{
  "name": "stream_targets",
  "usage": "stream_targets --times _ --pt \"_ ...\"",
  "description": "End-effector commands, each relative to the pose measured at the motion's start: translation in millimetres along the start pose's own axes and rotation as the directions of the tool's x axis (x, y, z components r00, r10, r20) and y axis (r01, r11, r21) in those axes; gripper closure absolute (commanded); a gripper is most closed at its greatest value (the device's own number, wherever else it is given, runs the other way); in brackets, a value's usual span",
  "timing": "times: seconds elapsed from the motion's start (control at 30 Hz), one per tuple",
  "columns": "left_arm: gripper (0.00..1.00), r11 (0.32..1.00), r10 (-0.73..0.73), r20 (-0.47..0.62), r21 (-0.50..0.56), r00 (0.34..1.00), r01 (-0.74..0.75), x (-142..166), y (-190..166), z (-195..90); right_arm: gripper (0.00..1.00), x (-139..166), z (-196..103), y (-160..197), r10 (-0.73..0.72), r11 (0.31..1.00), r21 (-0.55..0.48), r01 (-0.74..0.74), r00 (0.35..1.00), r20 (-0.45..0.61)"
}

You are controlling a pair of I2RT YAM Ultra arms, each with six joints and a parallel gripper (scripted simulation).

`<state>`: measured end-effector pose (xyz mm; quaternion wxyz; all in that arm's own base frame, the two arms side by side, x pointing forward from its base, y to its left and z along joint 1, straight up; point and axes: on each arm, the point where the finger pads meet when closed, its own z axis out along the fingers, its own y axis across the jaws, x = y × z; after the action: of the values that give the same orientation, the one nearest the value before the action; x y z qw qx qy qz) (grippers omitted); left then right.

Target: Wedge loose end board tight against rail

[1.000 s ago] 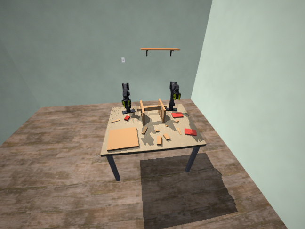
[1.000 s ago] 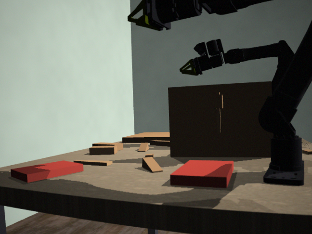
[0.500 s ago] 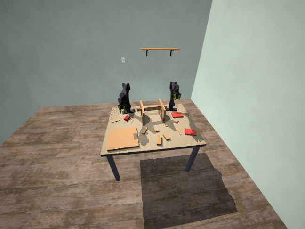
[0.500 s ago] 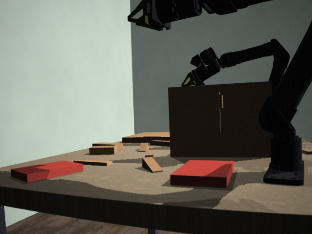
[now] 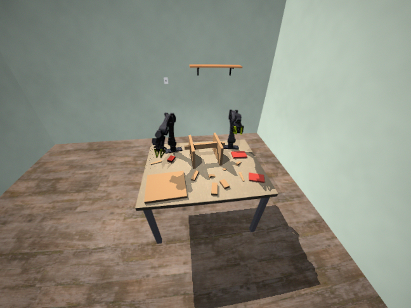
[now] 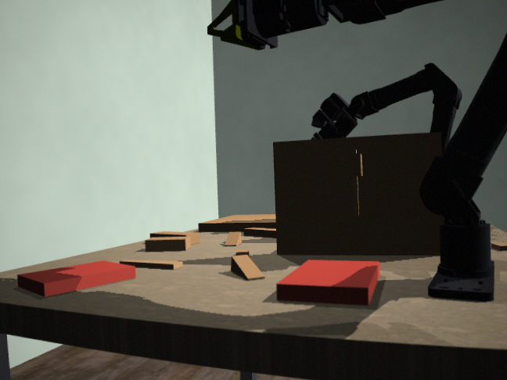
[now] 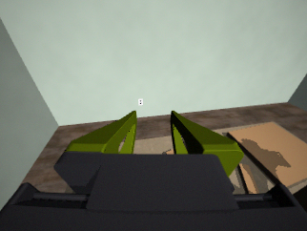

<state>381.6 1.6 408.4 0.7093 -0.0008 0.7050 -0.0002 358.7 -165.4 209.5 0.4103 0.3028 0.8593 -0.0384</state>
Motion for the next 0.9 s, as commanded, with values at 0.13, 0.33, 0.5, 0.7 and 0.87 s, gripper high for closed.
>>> stream_targets --times 0.13,0.33,0.5,0.7,0.87 --pt "0.61 1.000 0.003 0.045 0.000 0.999 -0.003 -21.9 -0.9 -1.0 0.57 21.1 8.3 -44.8 0.148 0.984 0.122 -0.132 0.980 -0.134" --pt "0.61 1.000 0.003 0.045 0.000 0.999 -0.003 -21.9 -0.9 -1.0 0.57 34.3 11.3 -66.0 0.220 0.966 0.181 -0.186 0.957 -0.187" --pt "0.61 1.000 0.003 0.045 0.000 0.999 -0.003 -21.9 -0.9 -1.0 0.57 61.8 13.7 -97.9 0.333 0.923 0.288 -0.256 0.906 -0.261" --pt "0.61 1.000 0.003 0.045 0.000 0.999 -0.003 -21.9 -0.9 -1.0 0.57 92.3 9.8 -129.5 0.473 0.853 0.404 -0.332 0.818 -0.327" --pt "0.61 1.000 0.003 0.045 0.000 0.999 -0.003 -21.9 -0.9 -1.0 0.57 109.7 5.2 -142.6 0.545 0.809 0.459 -0.366 0.760 -0.354"
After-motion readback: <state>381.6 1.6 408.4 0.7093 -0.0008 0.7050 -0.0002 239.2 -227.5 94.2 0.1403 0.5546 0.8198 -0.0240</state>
